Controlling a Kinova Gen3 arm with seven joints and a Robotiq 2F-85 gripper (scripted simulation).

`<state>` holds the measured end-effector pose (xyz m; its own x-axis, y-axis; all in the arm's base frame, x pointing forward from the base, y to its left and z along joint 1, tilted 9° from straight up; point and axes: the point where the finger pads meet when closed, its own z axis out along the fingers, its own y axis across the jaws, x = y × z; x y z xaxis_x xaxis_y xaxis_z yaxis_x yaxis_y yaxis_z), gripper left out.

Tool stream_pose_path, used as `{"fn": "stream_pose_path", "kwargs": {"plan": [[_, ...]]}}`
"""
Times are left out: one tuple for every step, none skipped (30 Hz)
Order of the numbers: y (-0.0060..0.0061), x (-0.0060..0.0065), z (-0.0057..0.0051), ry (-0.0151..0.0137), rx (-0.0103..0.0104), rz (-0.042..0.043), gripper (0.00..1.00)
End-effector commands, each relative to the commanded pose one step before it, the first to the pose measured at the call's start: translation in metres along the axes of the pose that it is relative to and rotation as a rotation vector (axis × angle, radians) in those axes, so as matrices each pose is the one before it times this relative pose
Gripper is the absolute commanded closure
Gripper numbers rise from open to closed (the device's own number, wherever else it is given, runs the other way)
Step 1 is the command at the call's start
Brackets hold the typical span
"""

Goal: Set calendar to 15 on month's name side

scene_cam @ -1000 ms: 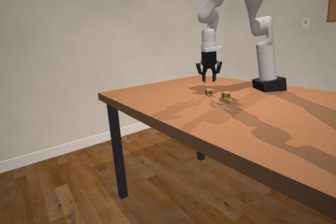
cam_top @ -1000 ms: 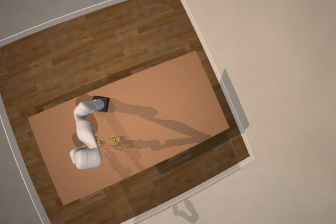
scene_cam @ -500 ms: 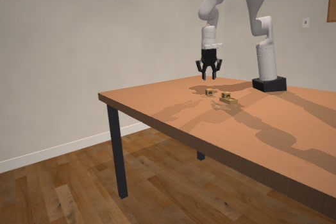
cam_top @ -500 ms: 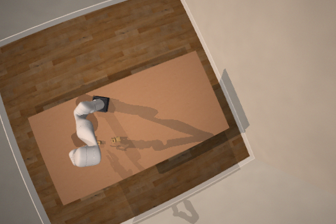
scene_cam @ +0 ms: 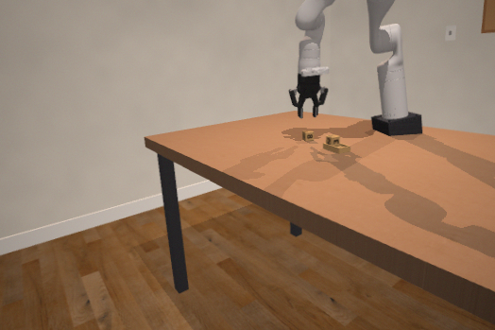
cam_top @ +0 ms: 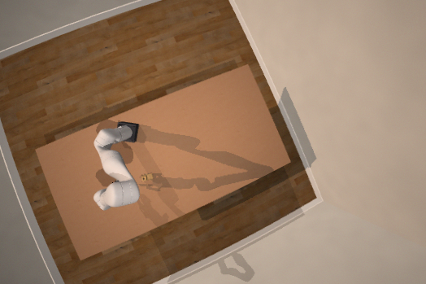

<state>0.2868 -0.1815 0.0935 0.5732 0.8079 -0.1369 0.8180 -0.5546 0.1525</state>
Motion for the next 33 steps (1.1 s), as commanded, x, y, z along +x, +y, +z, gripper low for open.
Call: {"fn": "stream_pose_path", "kwargs": {"plan": [[-0.00091, 0.00814, 0.00105, -0.04309, 0.00140, -0.03469, 0.52], [0.00025, 0.00012, -0.00030, -0.01352, -0.00160, 0.00011, 0.52], [0.00030, 0.00012, -0.00037, -0.01276, -0.00191, 0.00010, 0.52], [0.00000, 0.00000, 0.00000, 0.00000, 0.00000, 0.00000, 0.52], [0.00000, 0.00000, 0.00000, 0.00000, 0.00000, 0.00000, 0.52], [0.00033, 0.00012, -0.00041, -0.01183, -0.00212, 0.00010, 0.52], [0.00034, 0.00011, -0.00043, -0.01075, -0.00222, 0.00010, 0.52], [0.00034, 0.00010, -0.00043, -0.00956, -0.00221, 0.00010, 0.52], [0.00032, 0.00009, -0.00041, -0.00828, -0.00210, 0.00009, 0.52], [0.00029, 0.00008, -0.00037, -0.00696, -0.00189, 0.00008, 0.52], [0.00025, 0.00007, -0.00031, -0.00562, -0.00162, 0.00007, 0.52], [0.00020, 0.00005, -0.00025, -0.00432, -0.00130, 0.00006, 0.52], [0.00015, 0.00004, -0.00019, -0.00310, -0.00096, 0.00004, 0.52], [0.00010, 0.00002, -0.00012, -0.00201, -0.00063, 0.00003, 0.52], [0.00005, 0.00001, -0.00007, -0.00110, -0.00035, 0.00002, 0.52], [0.00002, 0.00001, -0.00003, -0.00043, -0.00014, 0.00001, 0.52], [0.00000, 0.00000, 0.00000, -0.00006, -0.00002, 0.00000, 0.52], [0.00000, 0.00000, 0.00000, -0.00008, 0.00002, 0.00000, 0.52], [-0.00001, 0.00001, 0.00002, -0.00056, 0.00011, -0.00002, 0.52], [-0.00002, 0.00004, 0.00006, -0.00141, 0.00028, -0.00006, 0.52], [0.00000, 0.00000, 0.00000, 0.00000, 0.00000, 0.00000, 0.52], [0.00000, 0.00000, 0.00000, 0.00000, 0.00000, 0.00000, 0.52], [-0.00004, 0.00006, 0.00010, -0.00256, 0.00051, -0.00011, 0.52], [-0.00006, 0.00010, 0.00015, -0.00393, 0.00075, -0.00016, 0.52], [-0.00009, 0.00013, 0.00019, -0.00543, 0.00100, -0.00021, 0.52], [-0.00010, 0.00016, 0.00024, -0.00701, 0.00122, -0.00025, 0.52], [-0.00012, 0.00019, 0.00027, -0.00861, 0.00138, -0.00029, 0.52], [-0.00013, 0.00021, 0.00029, -0.01018, 0.00148, -0.00031, 0.52], [-0.00013, 0.00023, 0.00029, -0.01166, 0.00149, -0.00030, 0.52], [-0.00012, 0.00023, 0.00027, -0.01301, 0.00140, -0.00028, 0.52], [-0.00010, 0.00023, 0.00024, -0.01418, 0.00123, -0.00023, 0.52], [-0.00008, 0.00022, 0.00019, -0.01515, 0.00097, -0.00016, 0.52], [-0.00005, 0.00021, 0.00013, -0.01587, 0.00065, -0.00007, 0.52]]}}
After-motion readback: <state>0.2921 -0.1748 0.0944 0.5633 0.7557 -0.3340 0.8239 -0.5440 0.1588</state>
